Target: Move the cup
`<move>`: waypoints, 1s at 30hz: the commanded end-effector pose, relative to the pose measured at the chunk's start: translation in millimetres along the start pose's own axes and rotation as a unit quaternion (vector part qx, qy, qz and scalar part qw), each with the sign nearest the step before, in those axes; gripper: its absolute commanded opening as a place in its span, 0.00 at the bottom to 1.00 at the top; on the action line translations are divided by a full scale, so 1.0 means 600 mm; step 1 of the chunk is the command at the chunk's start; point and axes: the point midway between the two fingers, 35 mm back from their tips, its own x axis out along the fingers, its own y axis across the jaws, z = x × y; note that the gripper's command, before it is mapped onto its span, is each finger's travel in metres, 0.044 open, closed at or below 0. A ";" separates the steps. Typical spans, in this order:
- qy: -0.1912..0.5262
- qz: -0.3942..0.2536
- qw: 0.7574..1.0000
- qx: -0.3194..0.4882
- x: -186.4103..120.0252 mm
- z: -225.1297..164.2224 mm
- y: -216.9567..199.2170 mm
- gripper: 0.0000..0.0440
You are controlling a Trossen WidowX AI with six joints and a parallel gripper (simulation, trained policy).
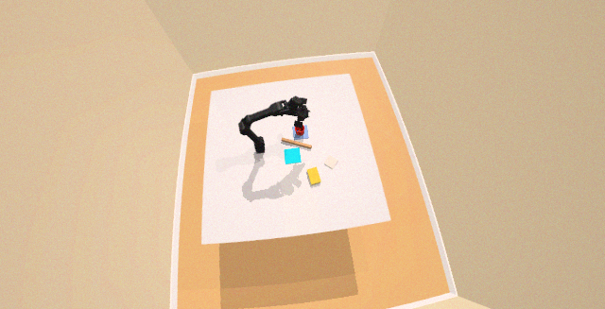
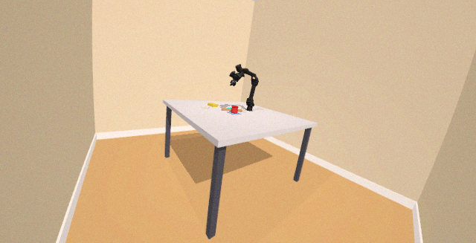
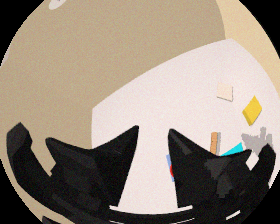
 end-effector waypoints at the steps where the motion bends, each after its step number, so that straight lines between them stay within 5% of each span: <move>1: 0.023 -0.013 0.999 0.020 0.008 -0.010 0.002 0.33; 30: 0.175 -0.192 0.962 0.088 0.071 -0.104 -0.064 0.30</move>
